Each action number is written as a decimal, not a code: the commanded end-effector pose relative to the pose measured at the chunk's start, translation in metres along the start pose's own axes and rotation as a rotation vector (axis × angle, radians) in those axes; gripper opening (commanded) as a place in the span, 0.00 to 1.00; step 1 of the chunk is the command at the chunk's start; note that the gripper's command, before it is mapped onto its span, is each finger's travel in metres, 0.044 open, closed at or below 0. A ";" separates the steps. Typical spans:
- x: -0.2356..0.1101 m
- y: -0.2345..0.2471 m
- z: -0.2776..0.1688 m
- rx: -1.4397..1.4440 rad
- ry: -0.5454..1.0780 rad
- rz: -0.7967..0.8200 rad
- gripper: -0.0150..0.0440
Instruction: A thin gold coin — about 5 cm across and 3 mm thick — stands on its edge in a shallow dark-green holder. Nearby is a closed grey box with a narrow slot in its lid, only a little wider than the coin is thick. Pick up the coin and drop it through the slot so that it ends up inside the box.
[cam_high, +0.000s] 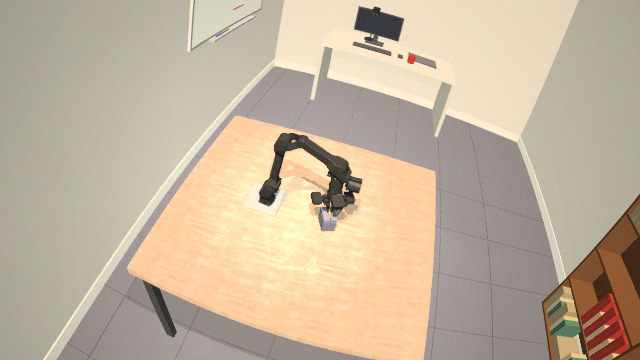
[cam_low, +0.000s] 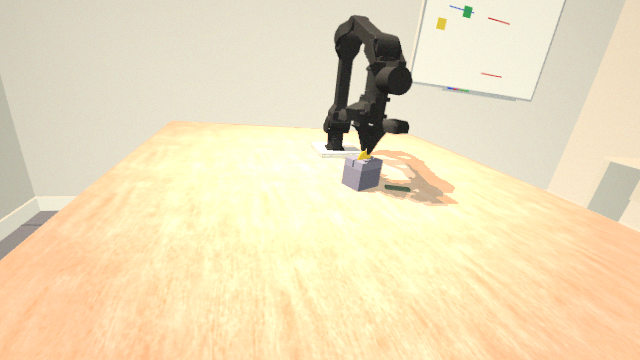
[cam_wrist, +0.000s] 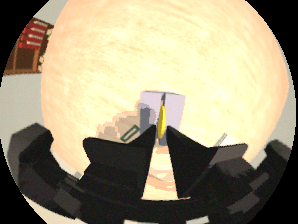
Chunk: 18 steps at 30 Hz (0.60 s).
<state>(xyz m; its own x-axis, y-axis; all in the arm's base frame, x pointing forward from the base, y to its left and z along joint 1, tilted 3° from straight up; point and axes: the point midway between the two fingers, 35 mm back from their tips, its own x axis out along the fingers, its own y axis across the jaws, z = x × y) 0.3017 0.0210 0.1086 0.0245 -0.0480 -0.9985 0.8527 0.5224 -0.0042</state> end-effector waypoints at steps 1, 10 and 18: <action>0.000 0.000 0.000 0.000 0.000 0.000 0.52; 0.000 0.000 0.000 0.000 0.000 0.000 0.53; -0.018 0.000 0.000 0.000 0.000 -0.001 0.88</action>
<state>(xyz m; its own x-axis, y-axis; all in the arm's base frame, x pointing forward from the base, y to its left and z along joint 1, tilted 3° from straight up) 0.3008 0.0216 0.1192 0.0192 -0.0484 -0.9986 0.8517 0.5240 -0.0090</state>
